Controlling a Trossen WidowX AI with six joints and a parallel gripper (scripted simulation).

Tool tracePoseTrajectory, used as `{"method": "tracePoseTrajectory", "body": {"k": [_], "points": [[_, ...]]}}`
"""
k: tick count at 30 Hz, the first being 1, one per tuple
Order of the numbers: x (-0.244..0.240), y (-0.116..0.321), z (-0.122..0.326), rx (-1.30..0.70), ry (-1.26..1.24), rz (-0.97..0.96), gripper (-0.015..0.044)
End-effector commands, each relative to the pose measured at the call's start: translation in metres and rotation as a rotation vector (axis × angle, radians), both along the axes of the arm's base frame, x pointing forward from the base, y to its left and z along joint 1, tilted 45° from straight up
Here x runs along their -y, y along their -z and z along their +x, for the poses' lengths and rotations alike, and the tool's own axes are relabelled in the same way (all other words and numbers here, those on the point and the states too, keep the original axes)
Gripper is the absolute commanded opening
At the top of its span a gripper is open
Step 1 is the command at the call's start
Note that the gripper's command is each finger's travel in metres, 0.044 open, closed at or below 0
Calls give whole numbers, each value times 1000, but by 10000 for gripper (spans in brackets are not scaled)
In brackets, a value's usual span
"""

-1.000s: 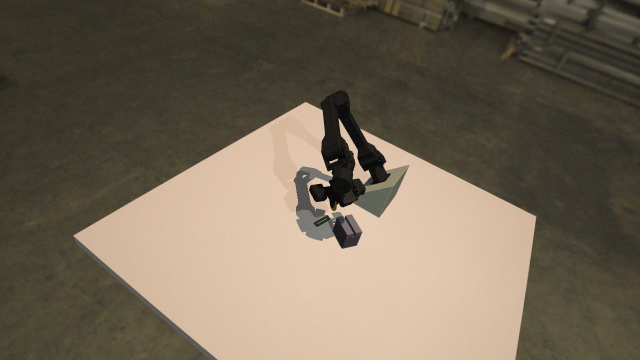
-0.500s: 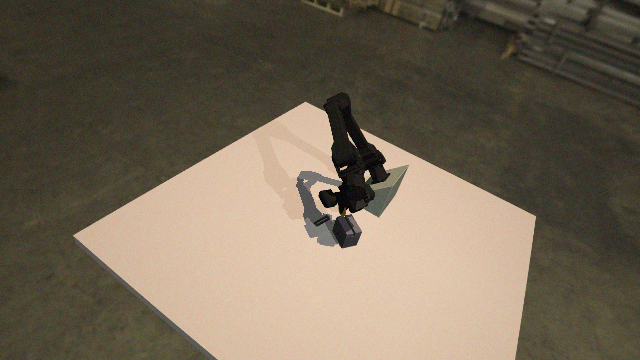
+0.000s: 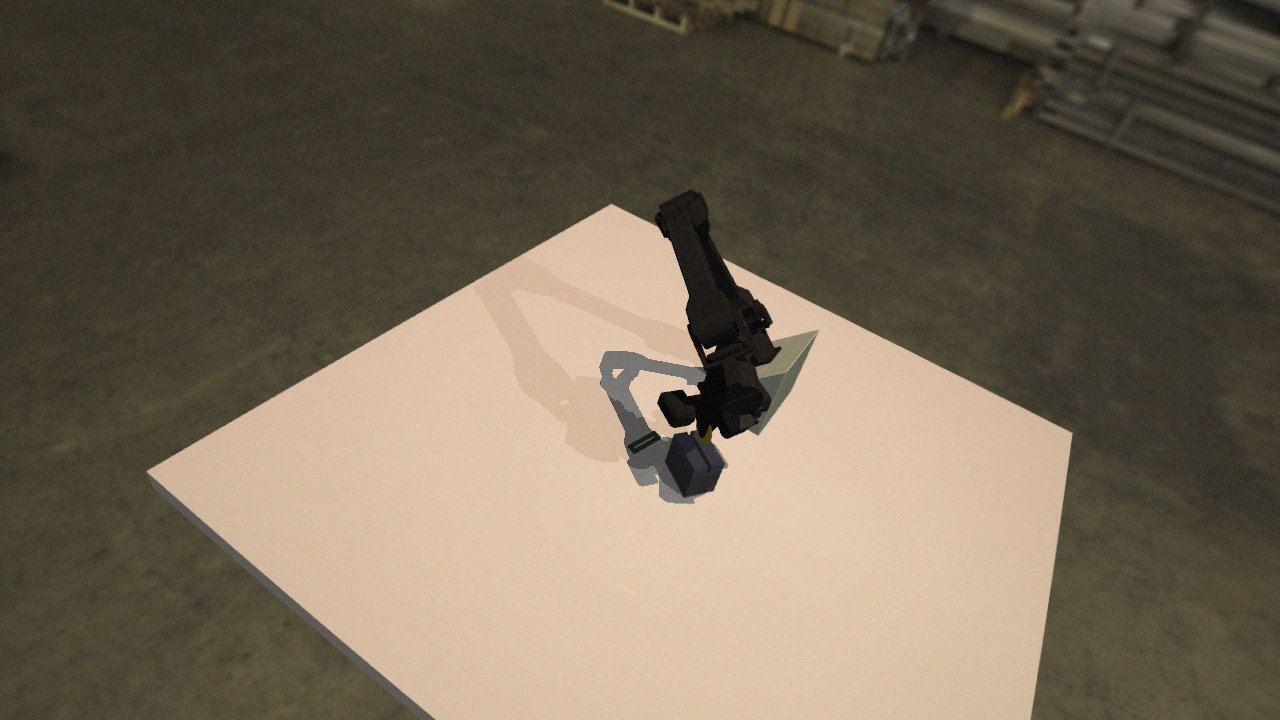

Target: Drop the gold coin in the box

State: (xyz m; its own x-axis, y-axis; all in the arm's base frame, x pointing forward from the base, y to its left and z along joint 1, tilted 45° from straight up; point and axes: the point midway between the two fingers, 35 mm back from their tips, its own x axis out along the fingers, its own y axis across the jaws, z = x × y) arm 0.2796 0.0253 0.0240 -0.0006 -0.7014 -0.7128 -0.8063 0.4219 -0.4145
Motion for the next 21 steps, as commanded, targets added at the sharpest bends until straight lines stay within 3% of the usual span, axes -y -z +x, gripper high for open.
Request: {"method": "tracePoseTrajectory", "body": {"k": [1, 21], "points": [[-1, 1, 1, 3, 4, 2, 0], [-2, 3, 2, 9, 10, 1, 0]]}}
